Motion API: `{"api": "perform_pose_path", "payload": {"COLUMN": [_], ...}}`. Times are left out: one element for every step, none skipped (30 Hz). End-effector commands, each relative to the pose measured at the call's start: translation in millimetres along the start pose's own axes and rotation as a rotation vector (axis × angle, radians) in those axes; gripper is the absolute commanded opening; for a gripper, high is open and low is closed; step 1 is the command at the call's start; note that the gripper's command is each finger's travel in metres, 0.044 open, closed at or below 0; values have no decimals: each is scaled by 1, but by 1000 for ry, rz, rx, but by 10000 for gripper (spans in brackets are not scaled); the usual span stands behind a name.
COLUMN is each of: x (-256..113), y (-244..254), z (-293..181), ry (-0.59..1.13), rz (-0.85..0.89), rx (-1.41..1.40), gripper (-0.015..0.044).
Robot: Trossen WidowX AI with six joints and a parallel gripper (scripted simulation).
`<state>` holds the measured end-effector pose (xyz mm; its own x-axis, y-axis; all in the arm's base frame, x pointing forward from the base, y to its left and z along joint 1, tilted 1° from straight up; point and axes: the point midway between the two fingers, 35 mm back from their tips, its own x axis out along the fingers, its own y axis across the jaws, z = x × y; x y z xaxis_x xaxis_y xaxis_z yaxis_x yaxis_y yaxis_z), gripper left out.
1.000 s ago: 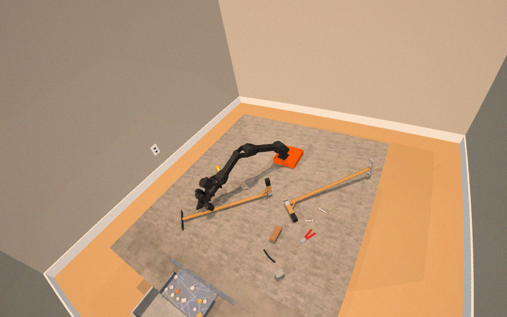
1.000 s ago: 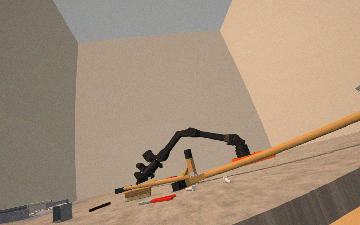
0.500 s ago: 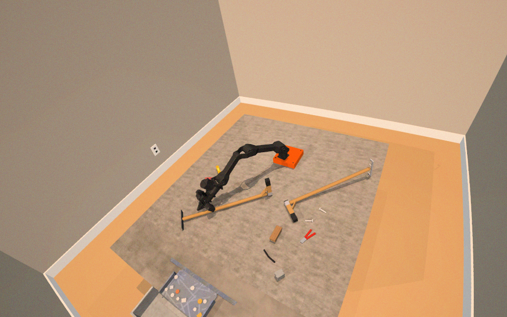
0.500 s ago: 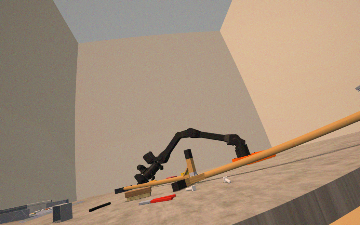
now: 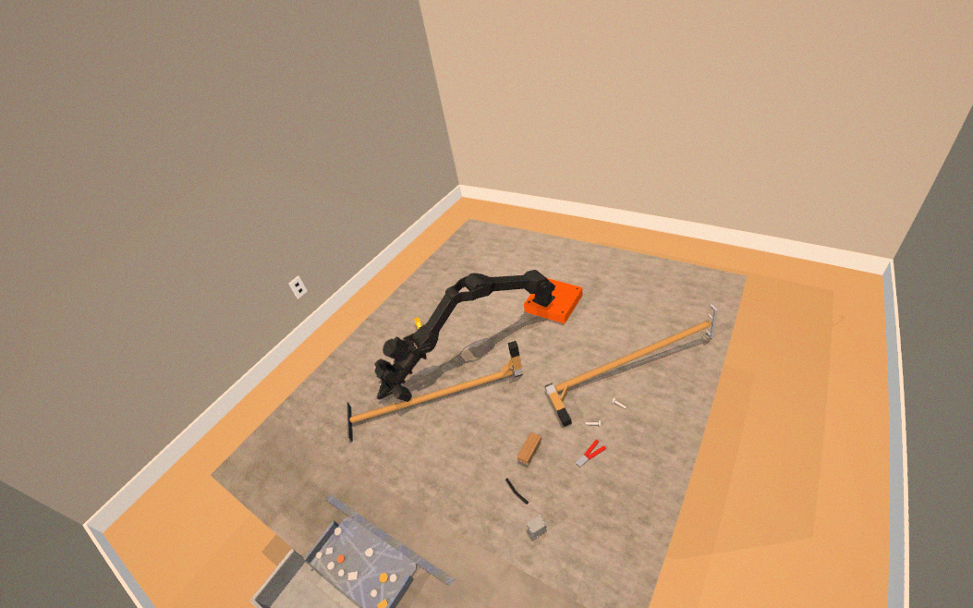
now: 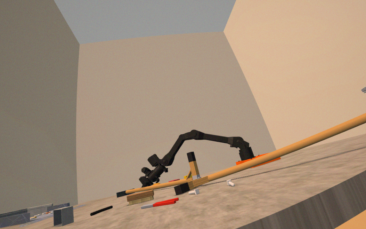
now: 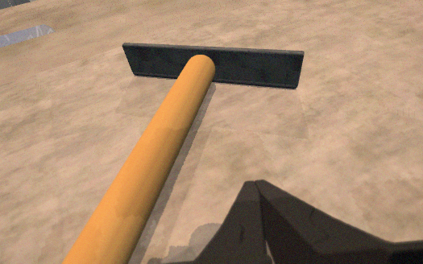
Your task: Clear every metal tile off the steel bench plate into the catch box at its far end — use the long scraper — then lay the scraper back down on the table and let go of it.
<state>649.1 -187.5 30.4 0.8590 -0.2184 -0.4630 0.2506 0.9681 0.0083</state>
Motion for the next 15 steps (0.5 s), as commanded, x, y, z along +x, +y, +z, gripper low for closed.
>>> {"api": "perform_pose_path", "payload": {"x": [-1,-1,-1,-2,-2,-3,-3,-4,-4,-5,-5,-6,-6,-7,-7], "y": [-8,-9,-11,-13,-14,-16,-17,-19,-21,-22,-24,-25,-27,-28,-30], "z": [-13,-13,-13,-14,-14,-14,-15,-15,-16,-16,-16,-17,-17,-17,-18], "ry": [23,23,23,24,24,24,25,25,25,26,26,26,26,27,27], "rz": [2,2,2,2,2,2,1,1,1,1,1,1,1,1,1], "rx": [-3,-3,-3,-3,-3,-4,-4,-4,-4,-4,-4,-5,-5,-5,-5], "gripper": [0,0,0,0,0,0,0,0,0,0,0,0,0,0,0]}}
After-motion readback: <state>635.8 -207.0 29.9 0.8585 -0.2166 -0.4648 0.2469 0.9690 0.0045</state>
